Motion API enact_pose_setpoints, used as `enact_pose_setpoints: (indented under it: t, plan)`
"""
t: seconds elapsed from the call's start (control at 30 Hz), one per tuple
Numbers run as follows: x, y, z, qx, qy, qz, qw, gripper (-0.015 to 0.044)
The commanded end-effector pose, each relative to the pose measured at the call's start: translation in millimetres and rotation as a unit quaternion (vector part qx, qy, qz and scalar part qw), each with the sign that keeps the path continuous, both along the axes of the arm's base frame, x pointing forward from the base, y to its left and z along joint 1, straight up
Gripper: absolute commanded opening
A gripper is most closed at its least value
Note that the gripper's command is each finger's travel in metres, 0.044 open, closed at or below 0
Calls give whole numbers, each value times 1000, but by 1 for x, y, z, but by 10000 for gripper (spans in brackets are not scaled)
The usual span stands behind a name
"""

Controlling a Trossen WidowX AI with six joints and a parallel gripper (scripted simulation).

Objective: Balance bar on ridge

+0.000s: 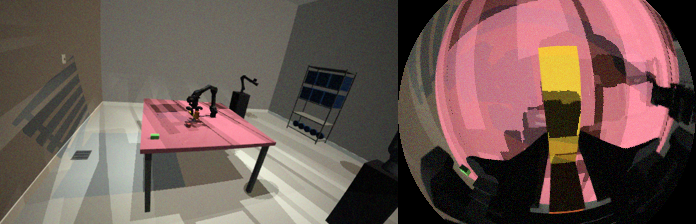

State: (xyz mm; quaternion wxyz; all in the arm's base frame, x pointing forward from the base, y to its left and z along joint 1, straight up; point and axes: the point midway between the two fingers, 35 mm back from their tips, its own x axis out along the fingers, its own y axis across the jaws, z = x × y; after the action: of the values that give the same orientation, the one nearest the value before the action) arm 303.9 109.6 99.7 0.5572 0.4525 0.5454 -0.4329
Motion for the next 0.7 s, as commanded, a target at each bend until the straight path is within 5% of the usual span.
enact_pose_setpoints:
  t: [0.0,0.67]
  plan:
    - [0,0,-2,0,0,-2,1000,0]
    - [0,0,-3,0,0,-2,1000,0]
